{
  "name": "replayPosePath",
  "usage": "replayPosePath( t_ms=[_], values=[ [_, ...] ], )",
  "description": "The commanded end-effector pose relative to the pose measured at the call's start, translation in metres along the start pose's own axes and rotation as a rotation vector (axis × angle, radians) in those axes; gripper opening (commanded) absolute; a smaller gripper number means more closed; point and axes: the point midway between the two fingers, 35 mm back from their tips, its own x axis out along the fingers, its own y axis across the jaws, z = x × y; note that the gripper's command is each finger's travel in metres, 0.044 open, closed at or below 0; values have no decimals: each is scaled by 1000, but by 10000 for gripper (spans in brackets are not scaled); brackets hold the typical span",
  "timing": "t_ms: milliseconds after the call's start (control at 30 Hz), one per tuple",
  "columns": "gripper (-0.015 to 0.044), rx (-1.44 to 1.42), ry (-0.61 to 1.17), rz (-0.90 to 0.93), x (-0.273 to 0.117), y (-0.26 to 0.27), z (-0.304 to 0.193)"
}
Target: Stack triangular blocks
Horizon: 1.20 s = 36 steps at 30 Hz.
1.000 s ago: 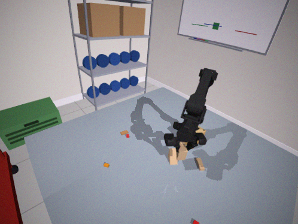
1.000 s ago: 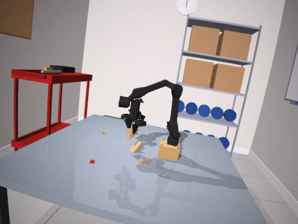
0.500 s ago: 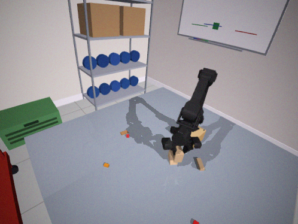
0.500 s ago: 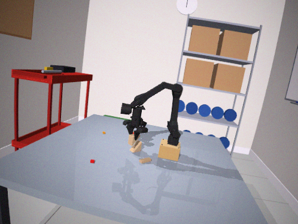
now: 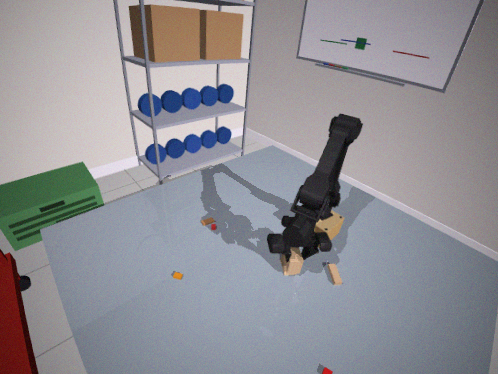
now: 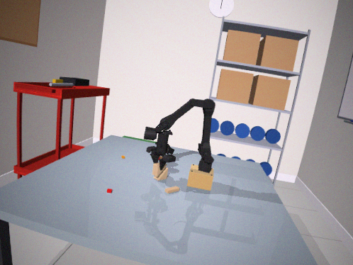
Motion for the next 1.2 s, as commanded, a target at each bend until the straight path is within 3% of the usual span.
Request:
replayPosePath(
  t_ms=[0,1167],
  values=[
    [0,-6,-1,7,1,-1,2],
    [0,-13,-2,12,4,1,3]
  ],
)
